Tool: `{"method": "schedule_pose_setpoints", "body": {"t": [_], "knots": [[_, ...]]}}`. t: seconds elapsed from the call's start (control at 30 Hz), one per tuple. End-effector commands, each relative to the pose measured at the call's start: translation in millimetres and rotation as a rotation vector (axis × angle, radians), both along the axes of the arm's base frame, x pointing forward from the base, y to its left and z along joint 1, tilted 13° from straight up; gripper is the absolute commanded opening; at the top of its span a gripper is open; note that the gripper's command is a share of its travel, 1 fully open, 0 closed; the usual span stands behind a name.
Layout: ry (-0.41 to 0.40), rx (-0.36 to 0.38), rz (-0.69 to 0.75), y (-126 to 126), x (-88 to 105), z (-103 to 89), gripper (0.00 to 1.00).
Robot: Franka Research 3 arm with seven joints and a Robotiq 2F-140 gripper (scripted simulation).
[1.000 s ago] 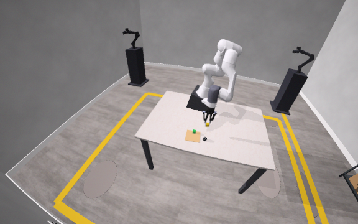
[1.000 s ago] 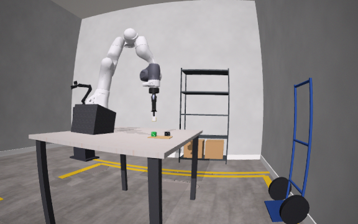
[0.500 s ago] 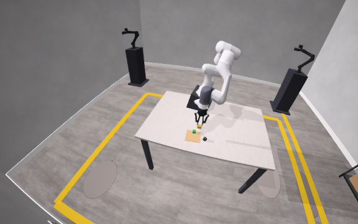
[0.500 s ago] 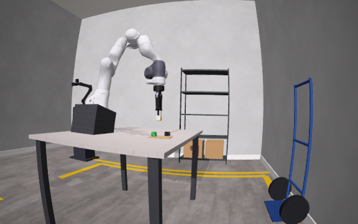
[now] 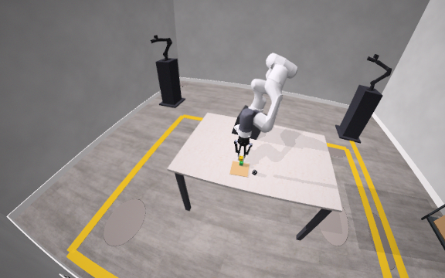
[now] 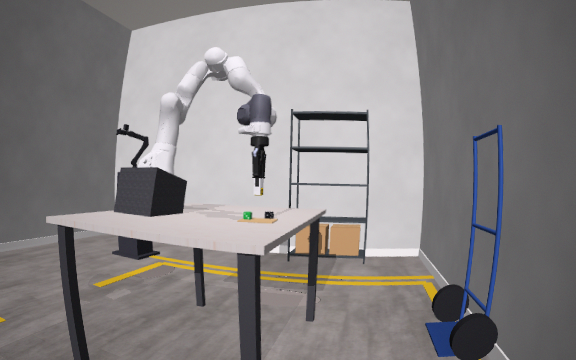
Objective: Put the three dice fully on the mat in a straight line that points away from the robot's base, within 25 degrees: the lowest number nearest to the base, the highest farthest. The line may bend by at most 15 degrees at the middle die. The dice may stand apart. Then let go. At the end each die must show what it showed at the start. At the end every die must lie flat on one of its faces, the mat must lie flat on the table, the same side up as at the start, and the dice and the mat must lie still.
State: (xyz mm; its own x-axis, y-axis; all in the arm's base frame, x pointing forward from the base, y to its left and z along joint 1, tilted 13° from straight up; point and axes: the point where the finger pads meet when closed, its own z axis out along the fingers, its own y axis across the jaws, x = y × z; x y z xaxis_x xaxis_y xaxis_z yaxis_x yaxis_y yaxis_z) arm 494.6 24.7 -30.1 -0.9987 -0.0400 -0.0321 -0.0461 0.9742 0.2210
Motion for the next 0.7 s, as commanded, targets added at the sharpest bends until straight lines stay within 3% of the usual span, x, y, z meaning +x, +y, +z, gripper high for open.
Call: {"method": "schedule_pose_setpoints", "body": {"t": [0.0, 0.33, 0.67], "knots": [[0.010, 0.004, -0.004, 2.4, -1.8, -1.3, 0.16], [0.009, 0.002, -0.006, 5.8, -1.1, -16.7, 0.16], [0.009, 0.002, -0.006, 15.6, 0.8, -61.7, 0.16]]}}
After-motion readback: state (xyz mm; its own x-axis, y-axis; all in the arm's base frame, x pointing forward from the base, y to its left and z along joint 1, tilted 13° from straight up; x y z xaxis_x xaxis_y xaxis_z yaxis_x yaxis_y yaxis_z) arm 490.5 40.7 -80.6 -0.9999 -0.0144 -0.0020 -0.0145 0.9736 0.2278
